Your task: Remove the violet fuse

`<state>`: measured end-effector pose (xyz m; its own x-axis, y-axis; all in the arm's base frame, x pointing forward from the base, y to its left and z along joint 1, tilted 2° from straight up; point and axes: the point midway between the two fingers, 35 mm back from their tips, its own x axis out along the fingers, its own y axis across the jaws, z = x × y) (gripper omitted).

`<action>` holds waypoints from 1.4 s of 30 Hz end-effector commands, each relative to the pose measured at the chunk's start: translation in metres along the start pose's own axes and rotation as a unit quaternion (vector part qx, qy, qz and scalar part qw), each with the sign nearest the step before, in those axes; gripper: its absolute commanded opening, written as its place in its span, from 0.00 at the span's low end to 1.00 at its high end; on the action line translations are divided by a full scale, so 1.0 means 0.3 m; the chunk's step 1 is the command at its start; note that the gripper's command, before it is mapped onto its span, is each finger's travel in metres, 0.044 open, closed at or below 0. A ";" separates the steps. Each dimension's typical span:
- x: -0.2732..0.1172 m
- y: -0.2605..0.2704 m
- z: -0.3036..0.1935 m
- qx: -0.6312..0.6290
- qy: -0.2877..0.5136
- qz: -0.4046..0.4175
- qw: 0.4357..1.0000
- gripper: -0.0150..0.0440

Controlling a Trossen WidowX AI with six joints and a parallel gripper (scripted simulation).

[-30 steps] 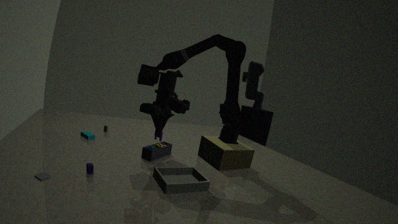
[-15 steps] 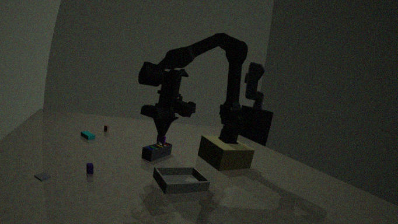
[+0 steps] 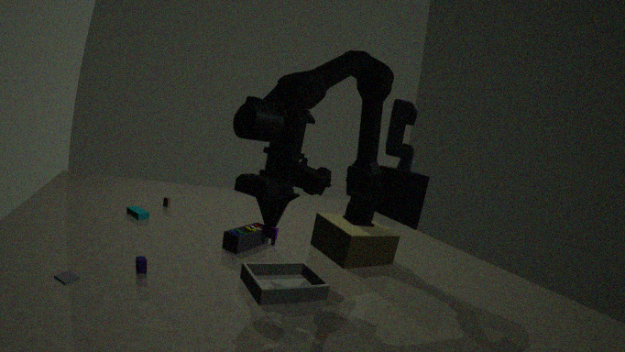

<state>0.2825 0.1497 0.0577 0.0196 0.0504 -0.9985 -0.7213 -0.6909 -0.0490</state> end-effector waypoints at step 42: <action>0.138 -0.070 0.190 0.001 -0.005 0.001 1.000 0.25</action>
<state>0.2604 0.2081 0.0228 0.0180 0.0600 -0.9980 -0.7208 -0.6910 -0.0545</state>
